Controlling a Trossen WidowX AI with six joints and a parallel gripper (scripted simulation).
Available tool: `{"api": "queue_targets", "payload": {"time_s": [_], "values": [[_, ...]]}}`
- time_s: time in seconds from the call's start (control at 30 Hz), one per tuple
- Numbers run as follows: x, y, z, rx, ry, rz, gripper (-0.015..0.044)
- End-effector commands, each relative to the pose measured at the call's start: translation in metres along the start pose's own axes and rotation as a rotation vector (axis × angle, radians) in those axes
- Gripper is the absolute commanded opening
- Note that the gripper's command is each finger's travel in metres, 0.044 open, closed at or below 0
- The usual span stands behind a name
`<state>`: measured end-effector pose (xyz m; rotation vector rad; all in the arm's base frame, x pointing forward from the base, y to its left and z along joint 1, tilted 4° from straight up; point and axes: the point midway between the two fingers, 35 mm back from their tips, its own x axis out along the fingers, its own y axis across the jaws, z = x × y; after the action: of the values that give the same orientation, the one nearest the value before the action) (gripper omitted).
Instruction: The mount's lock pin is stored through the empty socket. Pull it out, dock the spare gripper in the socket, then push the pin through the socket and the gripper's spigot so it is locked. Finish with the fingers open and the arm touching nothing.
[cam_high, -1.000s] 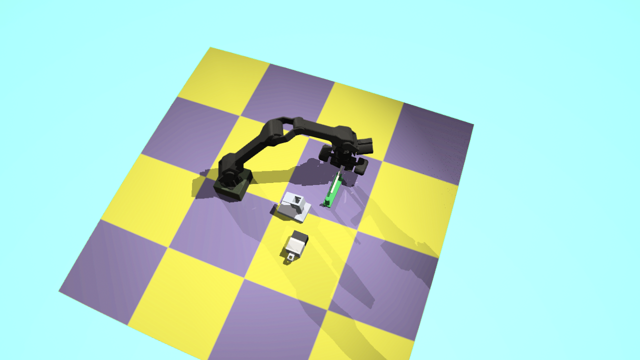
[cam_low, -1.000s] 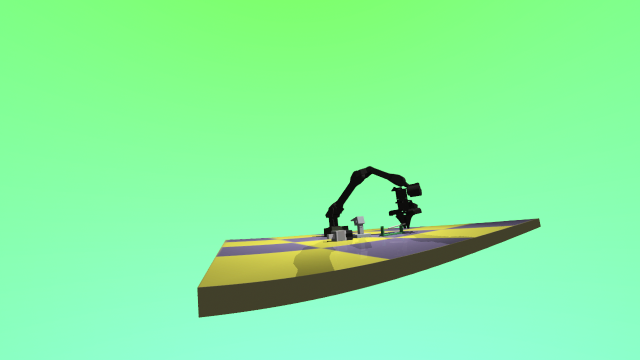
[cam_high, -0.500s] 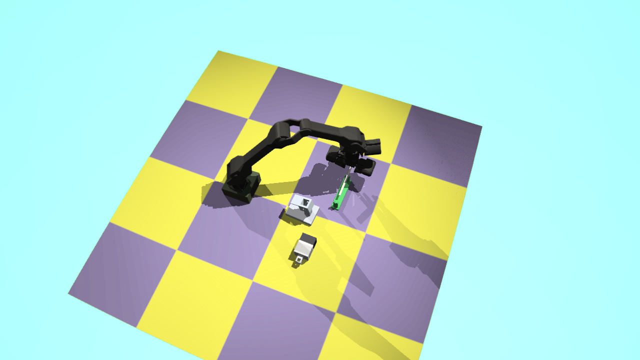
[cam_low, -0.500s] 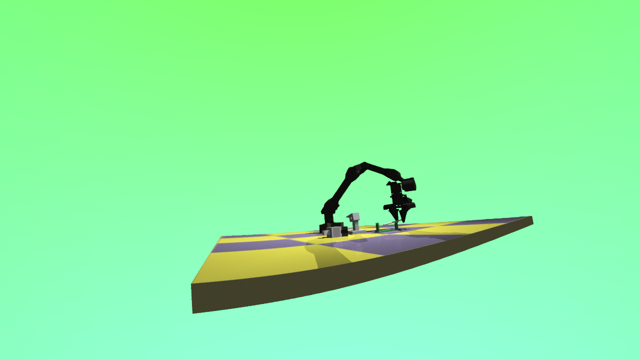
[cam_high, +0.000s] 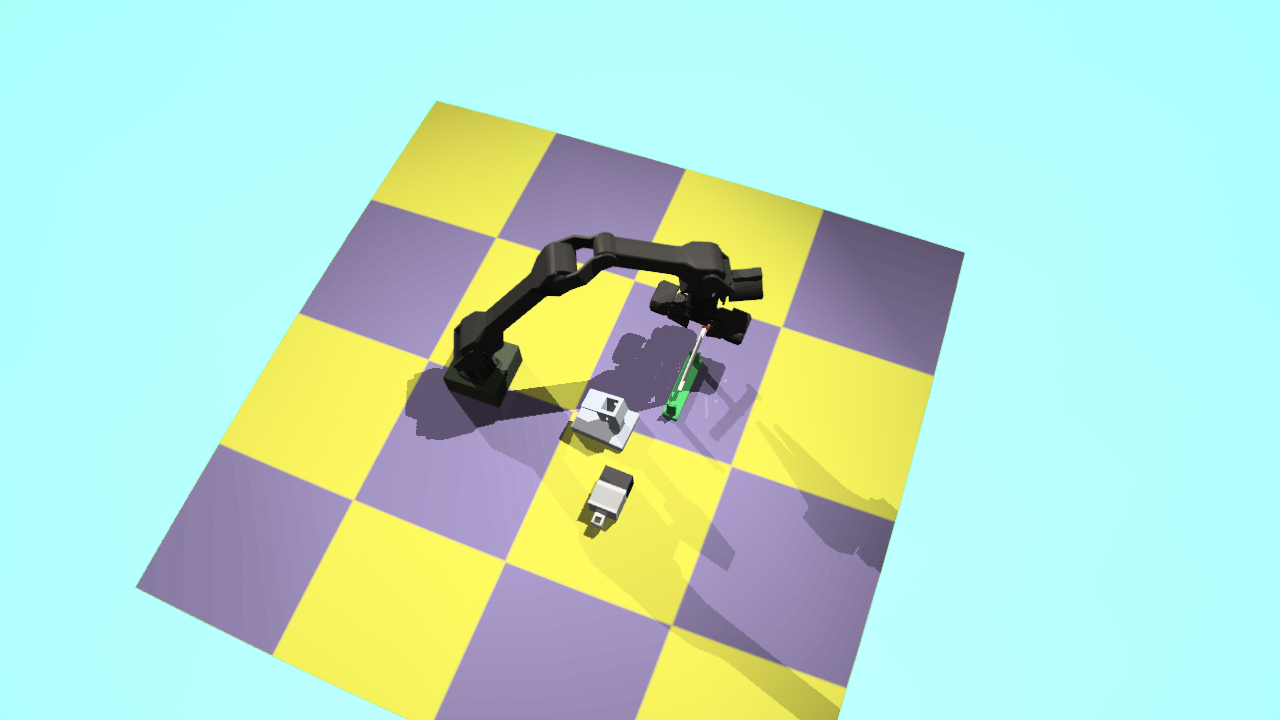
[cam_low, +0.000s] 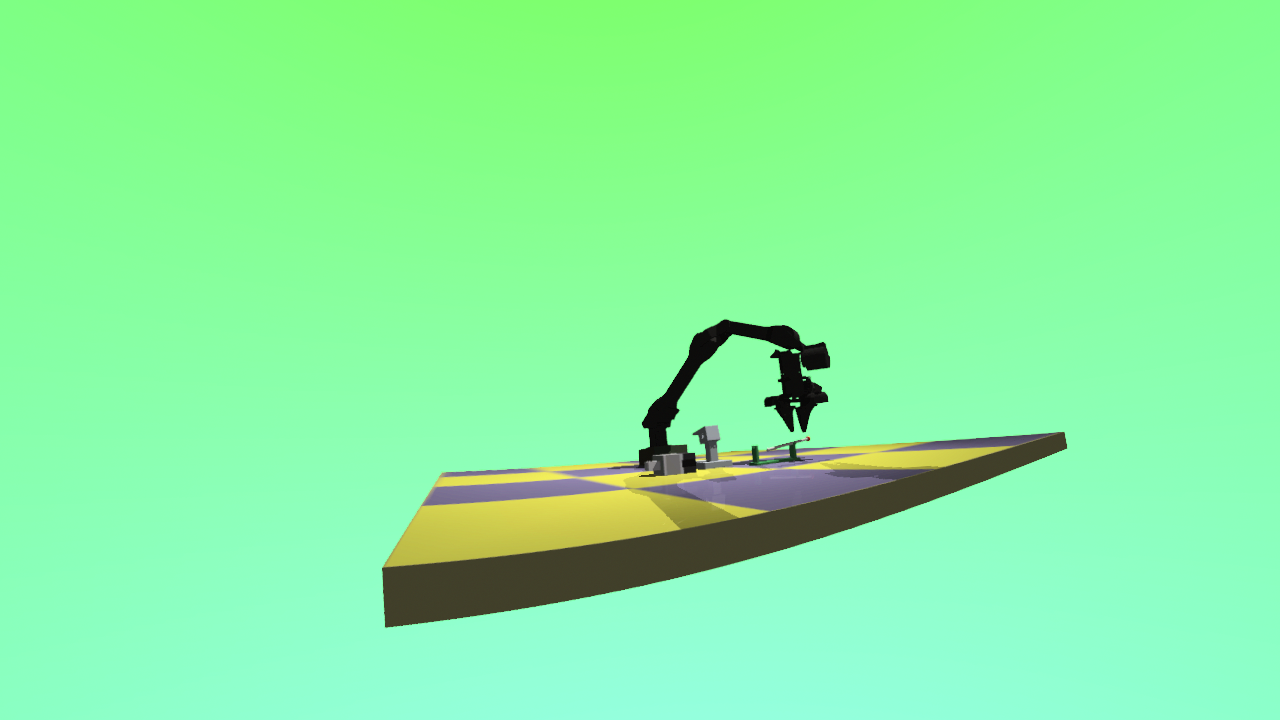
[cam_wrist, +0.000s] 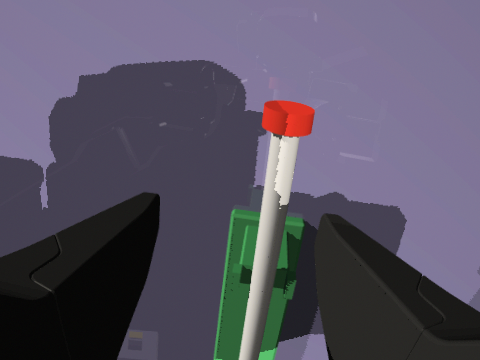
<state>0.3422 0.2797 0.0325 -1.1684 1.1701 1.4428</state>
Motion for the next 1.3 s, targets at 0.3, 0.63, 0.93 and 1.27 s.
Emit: {"api": "queue_targets", "payload": {"time_s": [0.3,0.63,0.93,1.27], "values": [[-0.017,0.003,0.000,0.003,0.004,0.008,0.0279],[-0.083,-0.002,-0.055,-0.025,-0.022,-0.076,0.0180],[-0.082,-0.002,-0.055,-0.025,-0.022,-0.076,0.0180],[-0.014,-0.008,-0.058,-0.025,-0.022,-0.076,0.0180]]}}
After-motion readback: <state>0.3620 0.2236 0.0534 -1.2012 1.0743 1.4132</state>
